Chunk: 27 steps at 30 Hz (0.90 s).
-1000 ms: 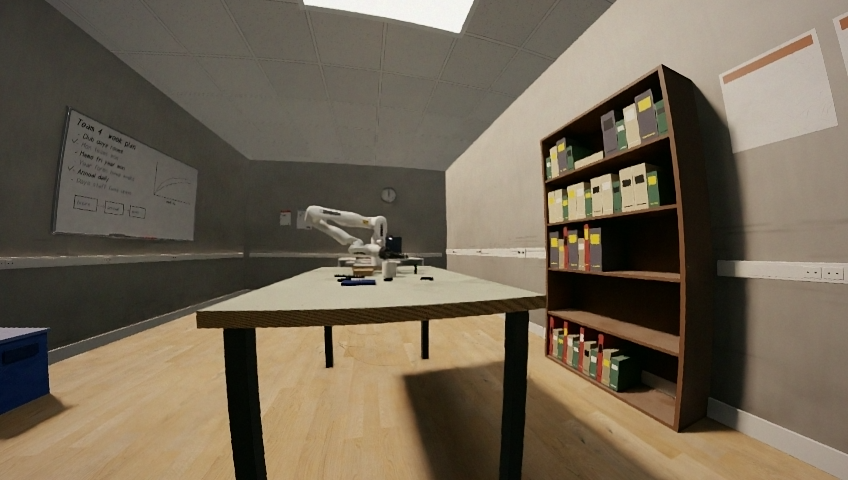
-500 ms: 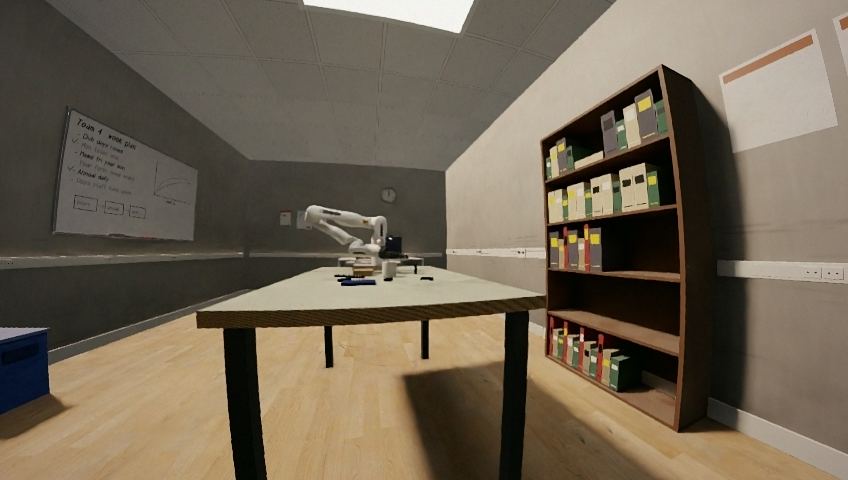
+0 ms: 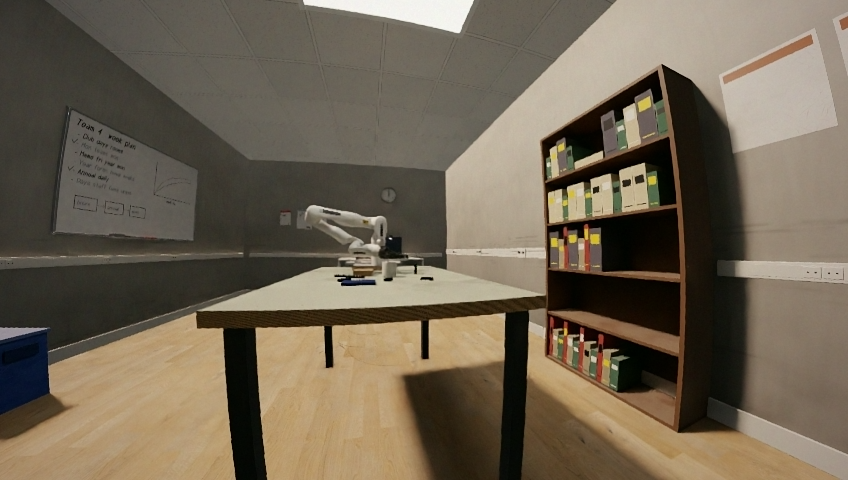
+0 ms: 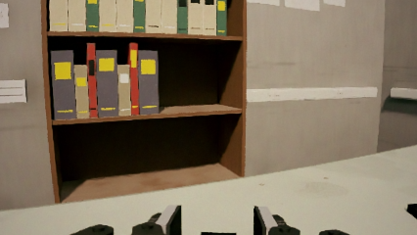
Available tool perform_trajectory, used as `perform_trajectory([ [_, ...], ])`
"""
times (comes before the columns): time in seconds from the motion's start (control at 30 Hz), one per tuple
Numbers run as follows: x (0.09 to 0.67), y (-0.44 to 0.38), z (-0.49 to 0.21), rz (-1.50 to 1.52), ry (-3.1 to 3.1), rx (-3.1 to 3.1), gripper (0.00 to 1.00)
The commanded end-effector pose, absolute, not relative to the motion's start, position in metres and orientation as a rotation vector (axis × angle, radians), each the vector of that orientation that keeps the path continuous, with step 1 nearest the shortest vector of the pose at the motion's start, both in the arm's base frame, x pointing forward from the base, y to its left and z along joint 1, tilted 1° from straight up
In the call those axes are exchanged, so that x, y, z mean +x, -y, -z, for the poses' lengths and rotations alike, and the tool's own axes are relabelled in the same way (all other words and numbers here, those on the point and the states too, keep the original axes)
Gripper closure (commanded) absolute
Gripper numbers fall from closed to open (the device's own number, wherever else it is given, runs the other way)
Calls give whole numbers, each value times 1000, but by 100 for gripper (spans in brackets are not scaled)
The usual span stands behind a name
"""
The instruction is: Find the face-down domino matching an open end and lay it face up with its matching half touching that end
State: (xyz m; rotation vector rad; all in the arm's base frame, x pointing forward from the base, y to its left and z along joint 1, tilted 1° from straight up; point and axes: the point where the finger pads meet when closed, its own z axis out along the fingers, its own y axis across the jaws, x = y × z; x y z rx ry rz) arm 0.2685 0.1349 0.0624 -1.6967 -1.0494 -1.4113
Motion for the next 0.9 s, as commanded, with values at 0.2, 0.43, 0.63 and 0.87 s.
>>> perform_trajectory([
  [0.2,270,-136,-65,1414,1049,-1694,51],
  [0.43,271,-137,-66,1415,1048,-1692,51],
  [0.63,272,-139,-69,1418,1046,-1690,51],
  [0.87,274,-141,-71,1420,1045,-1688,51],
])
